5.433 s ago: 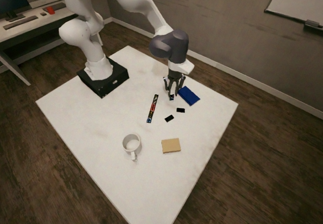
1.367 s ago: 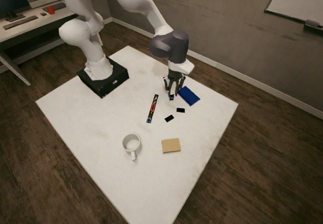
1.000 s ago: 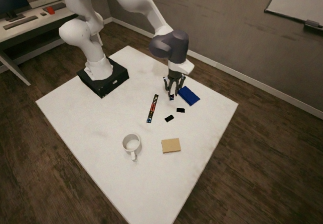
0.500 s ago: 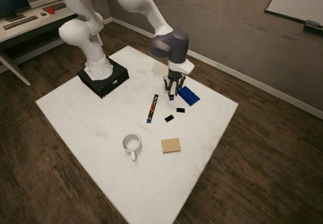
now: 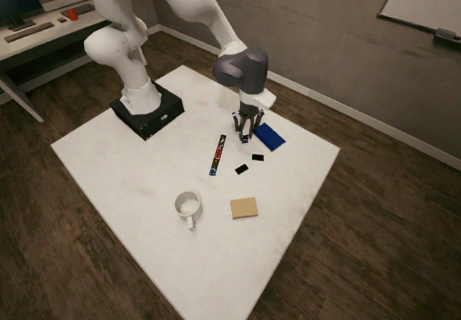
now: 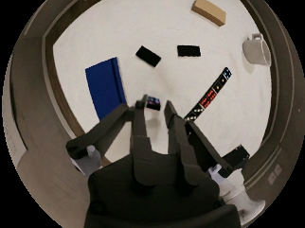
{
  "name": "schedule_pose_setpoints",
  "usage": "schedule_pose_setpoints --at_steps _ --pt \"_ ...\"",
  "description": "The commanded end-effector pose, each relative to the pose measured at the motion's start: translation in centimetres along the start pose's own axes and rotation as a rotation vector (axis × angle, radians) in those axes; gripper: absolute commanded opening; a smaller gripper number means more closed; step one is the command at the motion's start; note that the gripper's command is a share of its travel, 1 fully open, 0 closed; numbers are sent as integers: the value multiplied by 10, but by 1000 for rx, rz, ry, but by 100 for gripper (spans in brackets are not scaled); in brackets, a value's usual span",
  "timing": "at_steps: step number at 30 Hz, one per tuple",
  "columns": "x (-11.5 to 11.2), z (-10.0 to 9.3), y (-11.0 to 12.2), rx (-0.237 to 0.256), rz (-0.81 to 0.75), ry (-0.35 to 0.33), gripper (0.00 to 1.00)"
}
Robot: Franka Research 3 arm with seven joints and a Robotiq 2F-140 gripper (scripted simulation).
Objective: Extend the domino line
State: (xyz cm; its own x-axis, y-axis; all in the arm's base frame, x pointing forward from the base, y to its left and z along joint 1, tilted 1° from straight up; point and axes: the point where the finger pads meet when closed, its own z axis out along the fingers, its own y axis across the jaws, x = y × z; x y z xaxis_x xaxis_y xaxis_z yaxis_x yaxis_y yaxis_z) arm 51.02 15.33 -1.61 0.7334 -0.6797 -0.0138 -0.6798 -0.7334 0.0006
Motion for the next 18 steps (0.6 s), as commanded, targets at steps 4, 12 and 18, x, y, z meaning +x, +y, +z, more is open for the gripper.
schedule_pose_setpoints --at_steps 4,12,18 --pt "2 9 -3 7 8 6 34" --pt "2 12 -3 7 8 6 34" --pt "2 12 -3 7 8 6 34"
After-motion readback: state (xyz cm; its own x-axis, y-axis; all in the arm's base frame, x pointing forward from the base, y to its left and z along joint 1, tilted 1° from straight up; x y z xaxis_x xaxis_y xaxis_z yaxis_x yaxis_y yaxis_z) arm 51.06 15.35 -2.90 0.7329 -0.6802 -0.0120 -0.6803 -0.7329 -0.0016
